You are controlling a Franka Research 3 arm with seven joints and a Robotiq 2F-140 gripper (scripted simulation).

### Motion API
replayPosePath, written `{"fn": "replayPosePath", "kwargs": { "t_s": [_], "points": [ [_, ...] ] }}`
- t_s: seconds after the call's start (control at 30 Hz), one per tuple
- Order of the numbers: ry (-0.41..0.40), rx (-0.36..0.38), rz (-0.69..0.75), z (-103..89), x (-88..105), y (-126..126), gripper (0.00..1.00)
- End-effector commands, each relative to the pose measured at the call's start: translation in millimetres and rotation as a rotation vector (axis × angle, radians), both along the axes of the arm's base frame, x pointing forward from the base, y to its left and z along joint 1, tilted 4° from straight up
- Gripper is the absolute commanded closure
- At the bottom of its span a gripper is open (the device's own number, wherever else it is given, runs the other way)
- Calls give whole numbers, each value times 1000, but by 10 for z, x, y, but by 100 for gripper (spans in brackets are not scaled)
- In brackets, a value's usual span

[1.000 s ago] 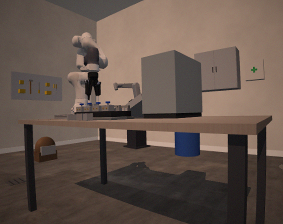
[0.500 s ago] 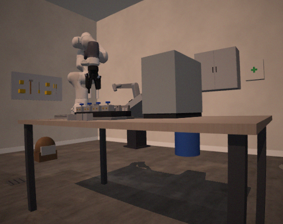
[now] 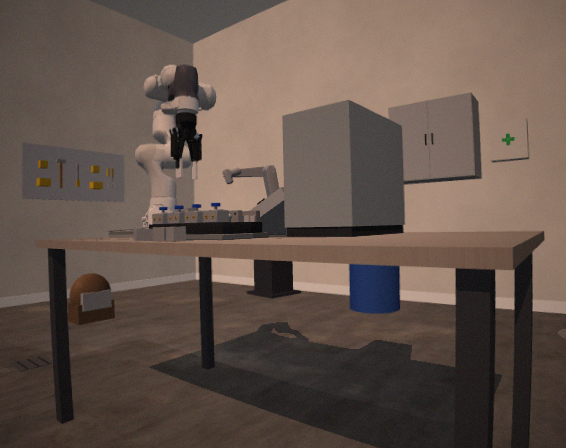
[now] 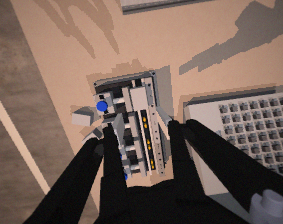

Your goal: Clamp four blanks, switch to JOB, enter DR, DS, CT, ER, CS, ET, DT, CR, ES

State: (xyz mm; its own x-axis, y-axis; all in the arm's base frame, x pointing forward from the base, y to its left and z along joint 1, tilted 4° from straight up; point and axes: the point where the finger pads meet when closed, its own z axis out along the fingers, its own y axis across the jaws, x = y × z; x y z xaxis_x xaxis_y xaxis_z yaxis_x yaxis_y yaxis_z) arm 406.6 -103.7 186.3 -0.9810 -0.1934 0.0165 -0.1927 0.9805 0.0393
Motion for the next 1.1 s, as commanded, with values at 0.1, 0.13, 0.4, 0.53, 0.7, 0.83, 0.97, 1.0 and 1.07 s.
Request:
{"fn": "replayPosePath", "kwargs": {
  "t_s": [0.1, 0.13, 0.4, 0.53, 0.7, 0.83, 0.97, 1.0, 1.07],
  "points": [
    [24, 10, 5, 127, -71, 18, 60],
    [24, 10, 5, 135, -71, 18, 60],
    [24, 10, 5, 143, -70, 18, 100],
    [24, 10, 5, 143, -70, 18, 100],
    [24, 10, 5, 143, -70, 18, 100],
    [24, 10, 5, 143, -70, 18, 100],
    [24, 10, 5, 143, -70, 18, 100],
    [24, 10, 5, 143, -70, 18, 100],
    [24, 10, 5, 143, -70, 18, 100]
  ]
}}
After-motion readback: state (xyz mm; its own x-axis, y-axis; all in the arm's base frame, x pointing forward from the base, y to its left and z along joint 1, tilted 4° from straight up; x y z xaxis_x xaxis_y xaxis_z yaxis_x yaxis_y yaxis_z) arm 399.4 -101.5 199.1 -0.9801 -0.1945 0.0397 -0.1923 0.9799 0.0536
